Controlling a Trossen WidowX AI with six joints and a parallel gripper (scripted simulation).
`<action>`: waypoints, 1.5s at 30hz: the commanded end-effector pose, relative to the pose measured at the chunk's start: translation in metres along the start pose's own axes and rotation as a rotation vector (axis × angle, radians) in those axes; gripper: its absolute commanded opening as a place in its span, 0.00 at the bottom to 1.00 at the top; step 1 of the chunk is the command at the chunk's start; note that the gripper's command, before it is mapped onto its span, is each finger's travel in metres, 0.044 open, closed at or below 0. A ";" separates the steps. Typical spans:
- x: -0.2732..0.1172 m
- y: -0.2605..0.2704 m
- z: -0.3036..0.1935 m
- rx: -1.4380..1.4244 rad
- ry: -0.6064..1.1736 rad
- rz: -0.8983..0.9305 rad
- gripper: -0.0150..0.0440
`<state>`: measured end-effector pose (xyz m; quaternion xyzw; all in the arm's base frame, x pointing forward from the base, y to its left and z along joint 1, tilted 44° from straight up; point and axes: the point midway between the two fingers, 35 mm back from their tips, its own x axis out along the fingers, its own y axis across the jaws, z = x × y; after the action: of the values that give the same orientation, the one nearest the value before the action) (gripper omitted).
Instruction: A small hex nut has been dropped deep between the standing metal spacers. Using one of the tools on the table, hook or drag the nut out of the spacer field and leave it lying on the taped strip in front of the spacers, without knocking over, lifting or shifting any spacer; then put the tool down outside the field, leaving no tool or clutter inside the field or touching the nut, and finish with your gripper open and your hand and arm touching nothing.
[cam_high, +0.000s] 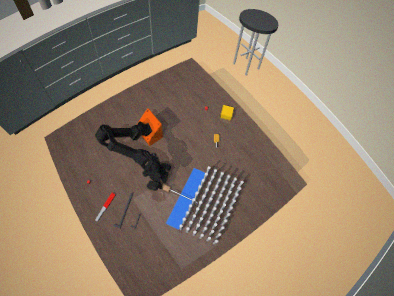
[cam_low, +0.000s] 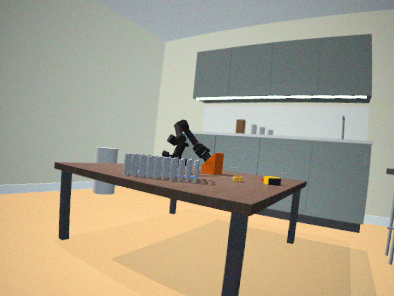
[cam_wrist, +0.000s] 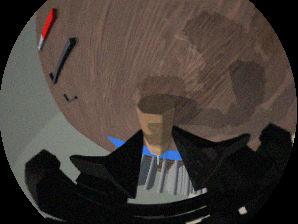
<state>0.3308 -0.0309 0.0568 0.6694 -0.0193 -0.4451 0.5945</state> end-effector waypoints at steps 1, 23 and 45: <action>-0.001 -0.002 0.002 -0.007 0.005 -0.006 0.25; -0.005 -0.003 0.013 -0.008 0.005 -0.006 0.25; -0.009 -0.003 0.023 -0.008 0.005 -0.007 0.25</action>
<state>0.3121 -0.0438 0.0634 0.6690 -0.0189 -0.4452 0.5948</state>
